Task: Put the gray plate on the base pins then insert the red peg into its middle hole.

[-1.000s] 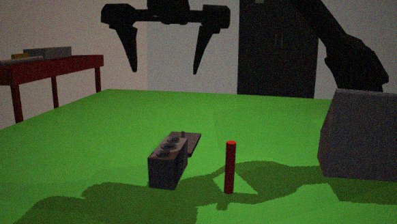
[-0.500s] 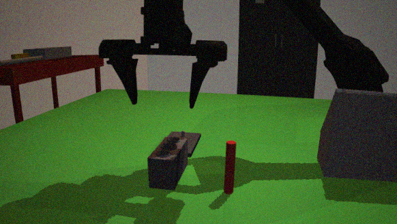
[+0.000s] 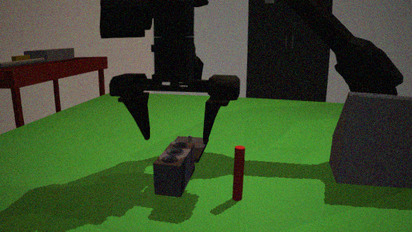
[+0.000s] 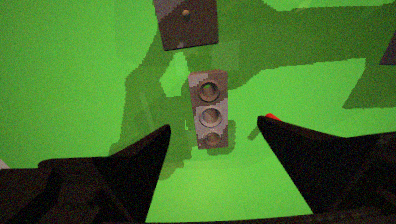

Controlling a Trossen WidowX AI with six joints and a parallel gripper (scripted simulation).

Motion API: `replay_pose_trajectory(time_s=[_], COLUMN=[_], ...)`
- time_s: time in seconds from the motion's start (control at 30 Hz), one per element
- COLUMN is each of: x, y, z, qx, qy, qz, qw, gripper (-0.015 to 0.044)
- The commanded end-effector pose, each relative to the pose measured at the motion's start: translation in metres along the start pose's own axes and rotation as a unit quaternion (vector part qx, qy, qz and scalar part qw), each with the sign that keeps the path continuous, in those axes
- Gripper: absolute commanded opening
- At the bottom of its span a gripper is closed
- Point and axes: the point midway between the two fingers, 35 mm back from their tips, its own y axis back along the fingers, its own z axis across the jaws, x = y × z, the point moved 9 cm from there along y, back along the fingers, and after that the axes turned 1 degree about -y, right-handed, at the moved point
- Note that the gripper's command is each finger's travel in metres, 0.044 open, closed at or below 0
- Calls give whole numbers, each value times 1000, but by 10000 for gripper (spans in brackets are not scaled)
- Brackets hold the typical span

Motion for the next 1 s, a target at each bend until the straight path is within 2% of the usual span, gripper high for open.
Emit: replay_pose_trajectory(time_s=[0.0, 0.97], x=[0, 1], y=[-5, -53], z=[0, 0], qx=[-3, -3], qy=[2, 2], qz=[-1, -2], qw=[1000, 1000], gripper=[440, 440])
